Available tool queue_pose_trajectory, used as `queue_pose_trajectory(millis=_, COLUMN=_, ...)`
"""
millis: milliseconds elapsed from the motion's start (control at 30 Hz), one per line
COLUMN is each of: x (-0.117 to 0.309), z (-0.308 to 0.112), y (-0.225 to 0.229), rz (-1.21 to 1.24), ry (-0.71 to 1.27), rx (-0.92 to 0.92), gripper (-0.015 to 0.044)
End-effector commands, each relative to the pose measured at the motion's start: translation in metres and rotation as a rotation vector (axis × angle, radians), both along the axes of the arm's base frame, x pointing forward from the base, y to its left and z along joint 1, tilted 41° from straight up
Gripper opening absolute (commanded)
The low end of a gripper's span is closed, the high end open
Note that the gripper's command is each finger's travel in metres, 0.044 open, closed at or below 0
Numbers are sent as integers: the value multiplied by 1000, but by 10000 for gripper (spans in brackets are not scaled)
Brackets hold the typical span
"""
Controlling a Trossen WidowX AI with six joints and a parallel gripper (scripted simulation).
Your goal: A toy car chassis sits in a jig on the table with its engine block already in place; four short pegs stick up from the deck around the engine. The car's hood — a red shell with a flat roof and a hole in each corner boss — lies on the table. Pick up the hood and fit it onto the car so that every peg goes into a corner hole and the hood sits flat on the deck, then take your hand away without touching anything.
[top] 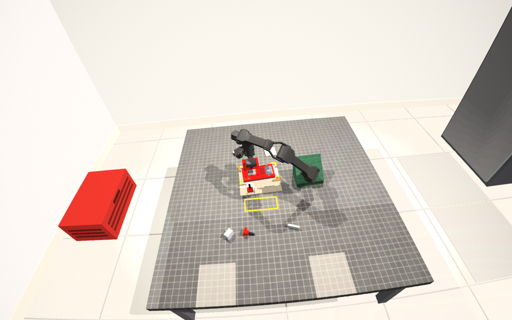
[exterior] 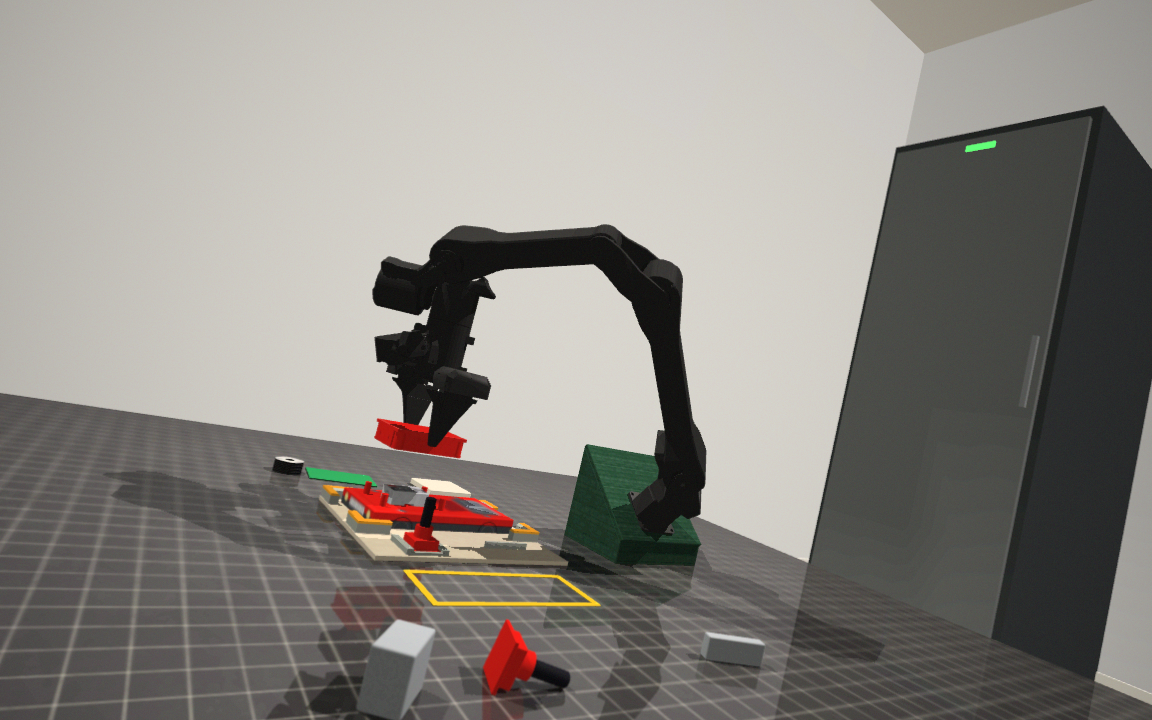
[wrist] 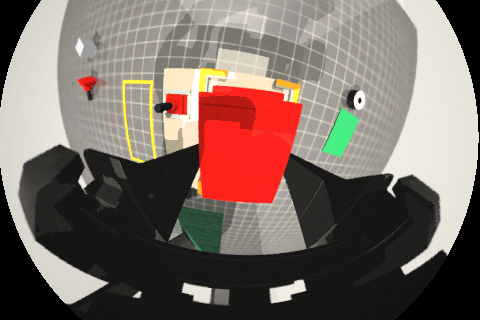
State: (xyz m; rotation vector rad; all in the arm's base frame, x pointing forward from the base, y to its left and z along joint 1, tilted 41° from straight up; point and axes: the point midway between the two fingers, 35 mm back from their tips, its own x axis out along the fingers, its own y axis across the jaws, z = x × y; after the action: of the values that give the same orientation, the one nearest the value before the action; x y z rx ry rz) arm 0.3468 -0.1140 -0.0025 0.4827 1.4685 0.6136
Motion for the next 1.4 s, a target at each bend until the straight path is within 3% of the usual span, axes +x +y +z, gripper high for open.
queue_pose_trajectory(millis=0, x=0, z=-8, y=7, rz=8, ry=0, rx=2, gripper=0)
queue_pose_trajectory(millis=300, x=-1, z=-38, y=29, rz=8, ry=-2, rx=3, gripper=0)
queue_pose_trajectory(millis=1367, x=-1, z=-39, y=29, rz=8, ry=-2, rx=3, gripper=0)
